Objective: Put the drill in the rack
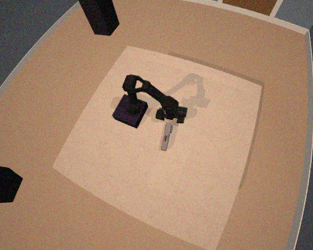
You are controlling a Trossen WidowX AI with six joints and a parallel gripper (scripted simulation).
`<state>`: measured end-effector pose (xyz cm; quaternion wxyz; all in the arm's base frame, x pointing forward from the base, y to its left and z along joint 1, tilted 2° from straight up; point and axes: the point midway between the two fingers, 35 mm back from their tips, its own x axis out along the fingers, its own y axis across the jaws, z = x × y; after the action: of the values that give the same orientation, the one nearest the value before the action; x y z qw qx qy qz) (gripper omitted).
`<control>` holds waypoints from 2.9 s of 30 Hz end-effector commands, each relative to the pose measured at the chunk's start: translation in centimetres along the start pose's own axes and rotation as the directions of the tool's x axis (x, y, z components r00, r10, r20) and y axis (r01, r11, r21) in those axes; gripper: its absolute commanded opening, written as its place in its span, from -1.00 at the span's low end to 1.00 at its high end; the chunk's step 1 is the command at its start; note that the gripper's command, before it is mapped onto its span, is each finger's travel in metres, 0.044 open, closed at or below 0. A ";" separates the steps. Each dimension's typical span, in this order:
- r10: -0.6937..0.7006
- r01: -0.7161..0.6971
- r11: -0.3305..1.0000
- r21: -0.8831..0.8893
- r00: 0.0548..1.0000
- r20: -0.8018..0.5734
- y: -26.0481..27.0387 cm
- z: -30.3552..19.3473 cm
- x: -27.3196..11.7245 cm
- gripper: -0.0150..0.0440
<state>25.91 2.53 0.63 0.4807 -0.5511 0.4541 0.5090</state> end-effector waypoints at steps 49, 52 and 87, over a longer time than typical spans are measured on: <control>0.007 -0.007 1.000 -0.003 1.000 0.000 0.2 2.3 0.7 -0.49; 0.007 -0.007 1.000 -0.003 1.000 0.001 0.2 2.8 0.7 -0.49; 0.007 -0.007 1.000 -0.003 1.000 0.001 0.3 3.0 1.0 1.00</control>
<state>25.25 5.66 -0.32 0.4788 -0.5493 0.4560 0.5109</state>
